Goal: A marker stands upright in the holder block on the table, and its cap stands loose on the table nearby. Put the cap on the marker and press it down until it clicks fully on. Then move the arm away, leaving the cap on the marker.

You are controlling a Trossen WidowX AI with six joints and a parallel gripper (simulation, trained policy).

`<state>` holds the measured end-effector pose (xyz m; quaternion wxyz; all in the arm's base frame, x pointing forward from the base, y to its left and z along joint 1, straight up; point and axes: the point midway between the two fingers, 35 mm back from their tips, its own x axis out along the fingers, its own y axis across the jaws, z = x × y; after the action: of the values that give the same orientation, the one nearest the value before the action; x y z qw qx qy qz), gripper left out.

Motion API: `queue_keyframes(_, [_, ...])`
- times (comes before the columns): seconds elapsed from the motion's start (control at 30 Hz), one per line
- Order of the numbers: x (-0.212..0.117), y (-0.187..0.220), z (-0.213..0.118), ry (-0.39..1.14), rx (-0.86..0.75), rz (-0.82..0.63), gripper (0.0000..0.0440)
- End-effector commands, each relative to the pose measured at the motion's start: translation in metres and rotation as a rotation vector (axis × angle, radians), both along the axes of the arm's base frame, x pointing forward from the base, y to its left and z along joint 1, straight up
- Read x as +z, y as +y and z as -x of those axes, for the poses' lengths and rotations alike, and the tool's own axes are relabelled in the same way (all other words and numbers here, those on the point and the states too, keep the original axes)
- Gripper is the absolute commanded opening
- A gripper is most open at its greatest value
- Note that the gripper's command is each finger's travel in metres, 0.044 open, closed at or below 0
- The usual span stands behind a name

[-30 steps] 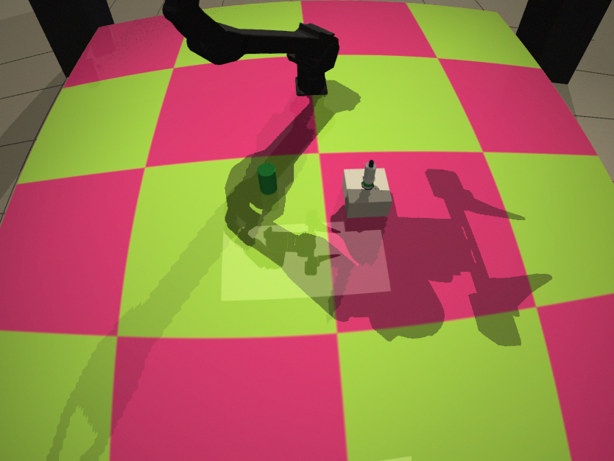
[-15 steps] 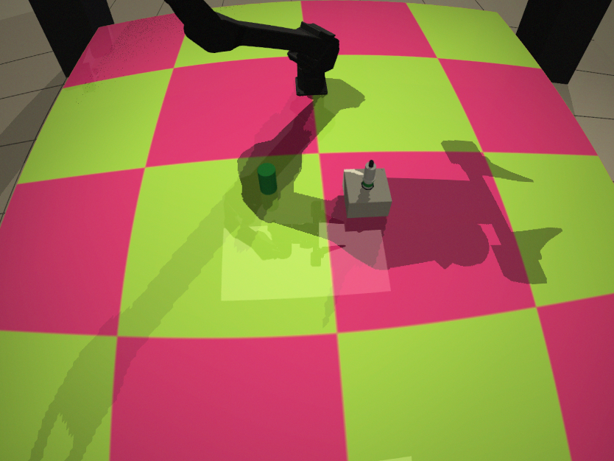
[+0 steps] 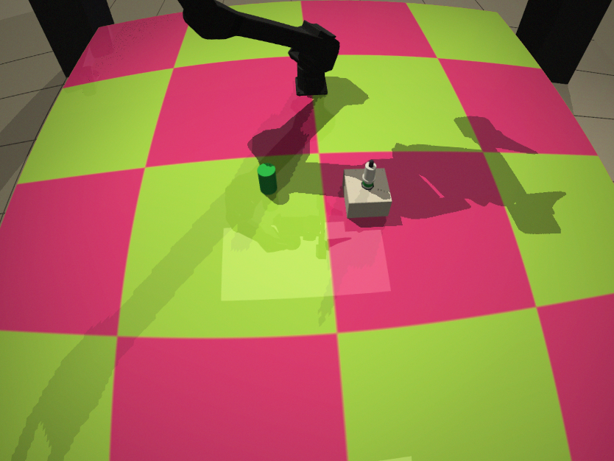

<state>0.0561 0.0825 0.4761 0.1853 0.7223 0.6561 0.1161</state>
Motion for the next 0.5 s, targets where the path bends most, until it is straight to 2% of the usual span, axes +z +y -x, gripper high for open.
queue_keyframes(0.0, [-0.004,0.005,0.004,0.002,-0.009,0.027,0.0320])
queue_keyframes(0.47, [-0.017,0.020,0.010,0.015,-0.078,0.120,0.0322])
